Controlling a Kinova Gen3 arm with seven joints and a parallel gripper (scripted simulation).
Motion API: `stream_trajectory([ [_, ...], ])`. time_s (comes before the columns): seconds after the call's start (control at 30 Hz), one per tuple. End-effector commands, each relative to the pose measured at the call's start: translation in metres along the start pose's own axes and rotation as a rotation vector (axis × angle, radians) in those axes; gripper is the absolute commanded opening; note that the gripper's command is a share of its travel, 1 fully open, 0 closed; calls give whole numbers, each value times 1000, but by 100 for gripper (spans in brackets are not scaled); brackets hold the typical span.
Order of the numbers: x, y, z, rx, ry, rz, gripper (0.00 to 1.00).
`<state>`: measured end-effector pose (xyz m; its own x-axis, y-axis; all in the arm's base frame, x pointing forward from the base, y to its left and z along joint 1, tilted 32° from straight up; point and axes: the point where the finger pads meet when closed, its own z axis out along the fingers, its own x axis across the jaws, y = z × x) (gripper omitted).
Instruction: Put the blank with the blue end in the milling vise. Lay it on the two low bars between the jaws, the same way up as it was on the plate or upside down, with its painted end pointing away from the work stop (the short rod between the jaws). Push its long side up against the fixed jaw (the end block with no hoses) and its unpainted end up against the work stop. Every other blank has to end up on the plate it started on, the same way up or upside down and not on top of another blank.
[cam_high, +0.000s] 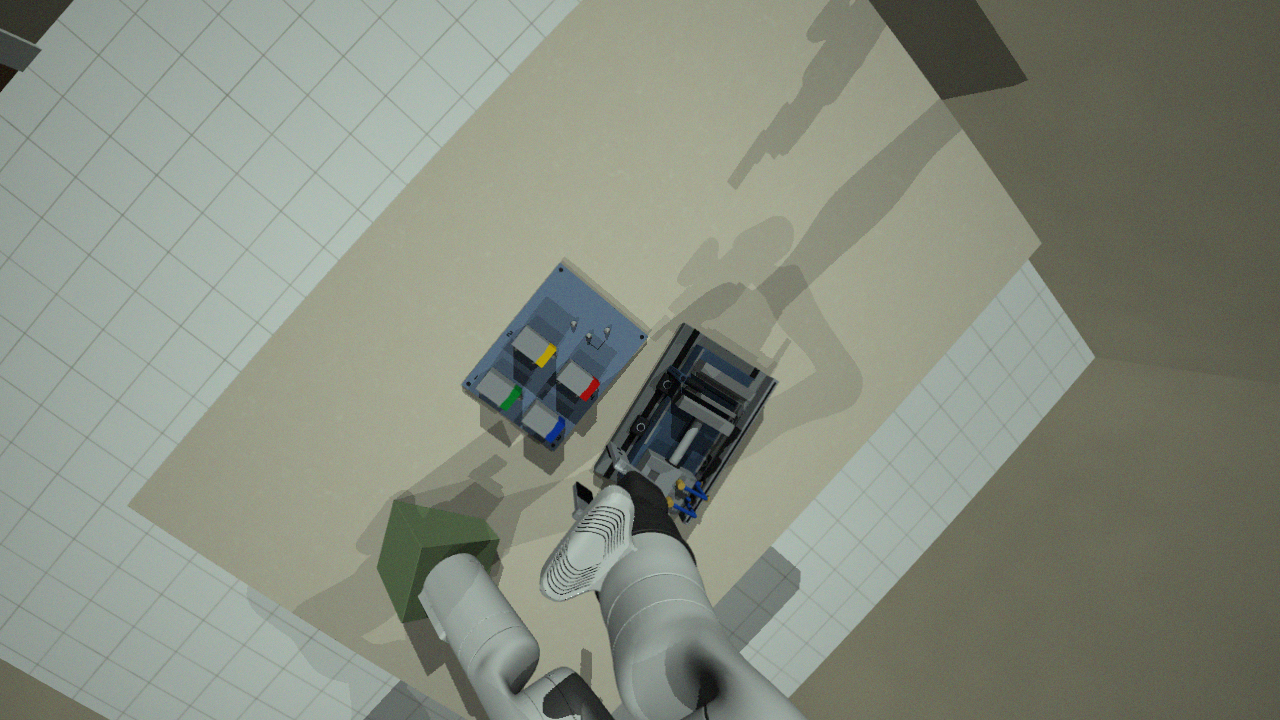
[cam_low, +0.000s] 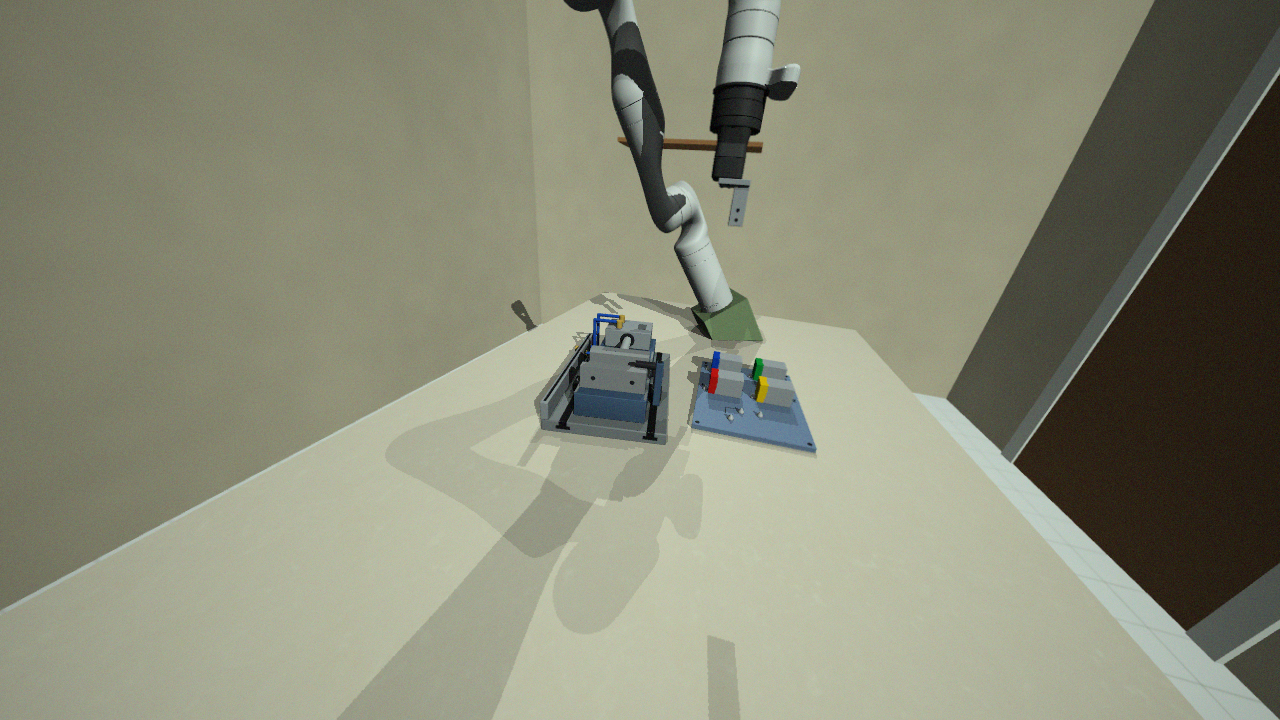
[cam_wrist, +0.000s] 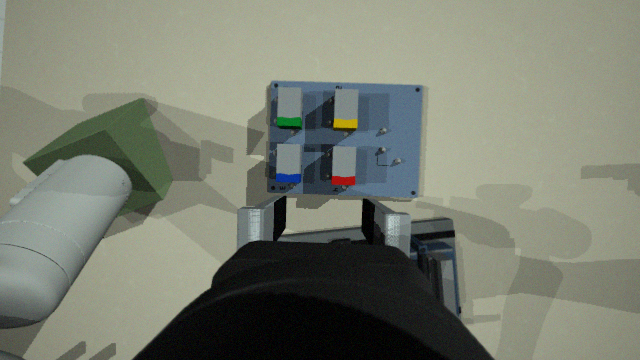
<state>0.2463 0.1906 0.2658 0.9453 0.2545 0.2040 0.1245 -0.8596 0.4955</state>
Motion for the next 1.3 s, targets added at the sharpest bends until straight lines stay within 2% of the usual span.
stream_trajectory([
  [0.0, 0, 0, 0, 1, 1, 0, 100],
  [0.2, 0, 0, 0, 1, 1, 0, 100],
  [0.7, 0, -2, 49, 1, 1, -1, 100],
  [0.8, 1, -3, 50, 6, 6, 0, 100],
  [1.27, 0, -3, 105, 1, 1, -1, 100],
])
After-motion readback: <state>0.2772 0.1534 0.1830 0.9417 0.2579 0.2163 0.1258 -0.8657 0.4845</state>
